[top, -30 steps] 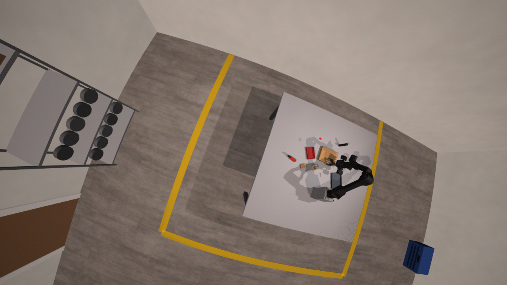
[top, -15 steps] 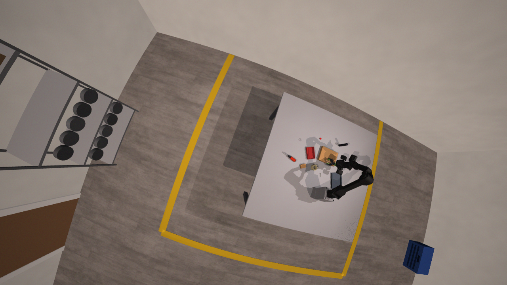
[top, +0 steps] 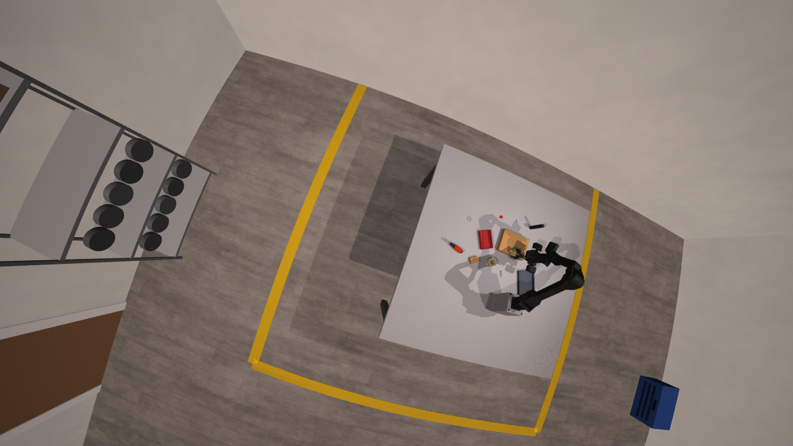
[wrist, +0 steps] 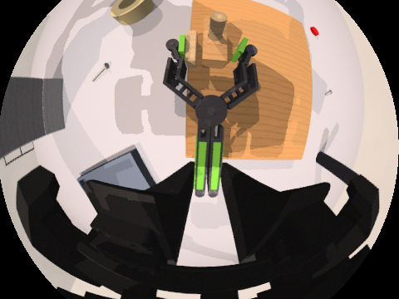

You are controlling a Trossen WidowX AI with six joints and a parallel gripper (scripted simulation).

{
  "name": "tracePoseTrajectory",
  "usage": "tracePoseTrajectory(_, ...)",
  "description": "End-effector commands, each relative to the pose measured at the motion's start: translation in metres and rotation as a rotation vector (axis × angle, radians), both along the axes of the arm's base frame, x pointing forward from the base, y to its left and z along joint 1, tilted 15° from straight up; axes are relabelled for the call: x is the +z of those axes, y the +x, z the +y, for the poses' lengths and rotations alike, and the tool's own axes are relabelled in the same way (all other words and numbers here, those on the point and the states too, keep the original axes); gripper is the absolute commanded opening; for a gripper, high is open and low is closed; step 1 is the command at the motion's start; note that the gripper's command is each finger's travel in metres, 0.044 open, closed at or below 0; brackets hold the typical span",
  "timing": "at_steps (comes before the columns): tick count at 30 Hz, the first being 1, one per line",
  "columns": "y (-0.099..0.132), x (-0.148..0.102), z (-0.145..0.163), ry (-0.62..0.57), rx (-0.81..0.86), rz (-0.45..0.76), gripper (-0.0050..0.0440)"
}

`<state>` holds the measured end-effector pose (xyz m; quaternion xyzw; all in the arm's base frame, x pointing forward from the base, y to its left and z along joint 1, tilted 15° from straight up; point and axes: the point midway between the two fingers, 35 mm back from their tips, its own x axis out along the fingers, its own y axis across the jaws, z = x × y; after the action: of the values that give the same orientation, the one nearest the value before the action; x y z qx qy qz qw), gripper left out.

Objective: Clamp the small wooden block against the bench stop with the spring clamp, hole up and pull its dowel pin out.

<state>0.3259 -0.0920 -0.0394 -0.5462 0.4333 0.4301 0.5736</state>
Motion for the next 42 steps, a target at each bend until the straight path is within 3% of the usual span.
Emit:
tracePoseTrajectory(1,0.0016,0.0001,-0.001,-0.003,-0.004,-0.004,0.007)
tracePoseTrajectory(5,0.0016,0.0001,-0.001,-0.003,-0.004,-0.004,0.009)
tracePoseTrajectory(20,0.0005,0.0001,-0.0003,-0.001,-0.001,-0.002,0.024)
tracePoseTrajectory(22,0.0005,0.0001,-0.0003,-0.001,-0.001,-0.002,0.024)
tracePoseTrajectory(37,-0.0001,0.0001,0.0002,0.001,0.0,0.0,0.039)
tracePoseTrajectory(42,-0.0001,0.0001,0.0002,0.001,0.0,0.0,0.0405)
